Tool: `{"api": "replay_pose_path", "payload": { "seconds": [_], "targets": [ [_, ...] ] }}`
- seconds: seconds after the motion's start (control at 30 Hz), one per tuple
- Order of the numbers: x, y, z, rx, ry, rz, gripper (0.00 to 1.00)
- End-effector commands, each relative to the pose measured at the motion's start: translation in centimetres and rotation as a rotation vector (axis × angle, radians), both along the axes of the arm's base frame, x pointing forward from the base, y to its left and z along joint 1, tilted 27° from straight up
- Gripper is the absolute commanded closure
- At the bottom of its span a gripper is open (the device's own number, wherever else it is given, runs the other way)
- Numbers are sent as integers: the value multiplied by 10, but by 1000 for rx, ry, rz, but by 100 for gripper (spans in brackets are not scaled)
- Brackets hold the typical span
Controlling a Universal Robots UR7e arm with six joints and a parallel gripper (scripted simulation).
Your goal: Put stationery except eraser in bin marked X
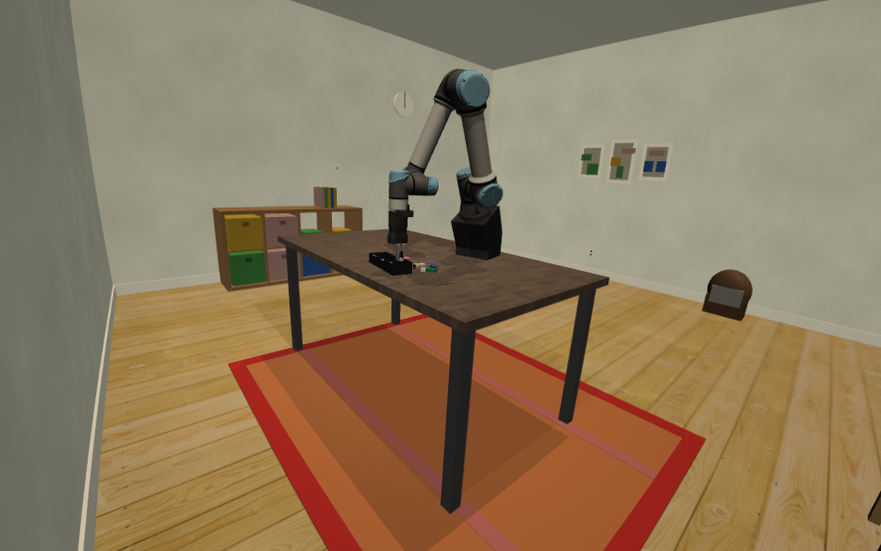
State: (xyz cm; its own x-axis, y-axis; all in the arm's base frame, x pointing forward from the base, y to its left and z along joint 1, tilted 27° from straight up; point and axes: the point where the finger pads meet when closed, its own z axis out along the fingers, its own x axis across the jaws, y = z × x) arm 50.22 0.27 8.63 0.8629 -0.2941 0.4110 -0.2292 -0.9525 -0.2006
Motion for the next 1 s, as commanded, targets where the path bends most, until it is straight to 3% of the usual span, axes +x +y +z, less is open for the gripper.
{"api": "replay_pose_path", "payload": {
  "seconds": [0.0, 0.37, 0.97],
  "targets": [
    [5, 1, -8, -1, -2, 0, 68],
    [15, 2, -27, -1, -2, 0, 68],
    [14, 1, -29, -1, -2, 0, 68]
  ]
}}
